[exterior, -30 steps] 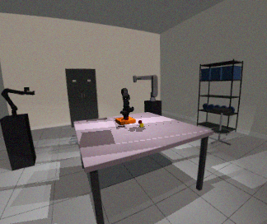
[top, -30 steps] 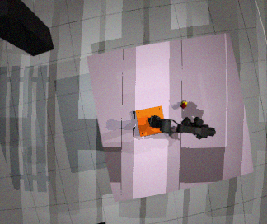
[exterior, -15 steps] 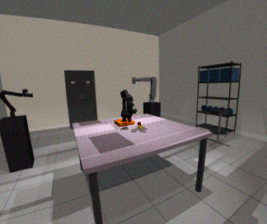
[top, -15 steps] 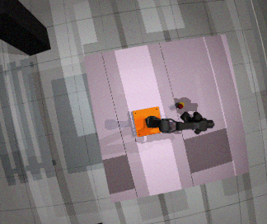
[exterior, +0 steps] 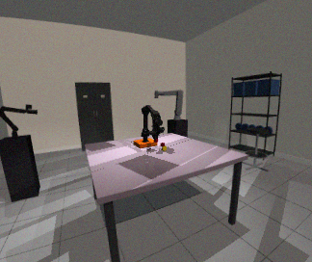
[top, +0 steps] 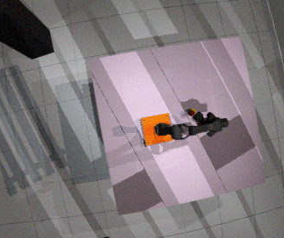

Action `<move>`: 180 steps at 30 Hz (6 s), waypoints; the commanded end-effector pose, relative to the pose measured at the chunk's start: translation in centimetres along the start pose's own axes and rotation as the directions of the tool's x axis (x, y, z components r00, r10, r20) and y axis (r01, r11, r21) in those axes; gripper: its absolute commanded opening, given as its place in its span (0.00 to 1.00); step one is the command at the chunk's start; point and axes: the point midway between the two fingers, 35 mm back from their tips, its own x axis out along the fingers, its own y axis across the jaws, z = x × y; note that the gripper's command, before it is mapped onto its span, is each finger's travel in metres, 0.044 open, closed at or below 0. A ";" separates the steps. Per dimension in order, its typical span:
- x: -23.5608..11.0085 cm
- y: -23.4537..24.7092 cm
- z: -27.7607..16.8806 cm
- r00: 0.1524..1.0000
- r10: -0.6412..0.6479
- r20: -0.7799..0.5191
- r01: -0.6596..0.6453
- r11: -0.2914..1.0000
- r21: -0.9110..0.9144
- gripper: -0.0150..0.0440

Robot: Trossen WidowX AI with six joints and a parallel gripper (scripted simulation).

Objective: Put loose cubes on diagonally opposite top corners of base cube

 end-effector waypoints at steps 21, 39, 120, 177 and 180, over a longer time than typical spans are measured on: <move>-0.1 5.7 5.0 1.000 -0.005 0.009 0.004 0.996 0.090 0.43; 1.4 8.8 6.7 1.000 -0.003 0.010 0.001 0.992 0.127 0.43; 4.7 8.8 6.8 1.000 0.002 0.012 -0.004 0.992 0.124 0.60; -0.2 9.2 6.5 1.000 0.006 0.000 -0.006 0.993 0.121 0.82; -0.2 12.8 6.9 1.000 0.009 0.001 -0.009 0.993 0.121 0.93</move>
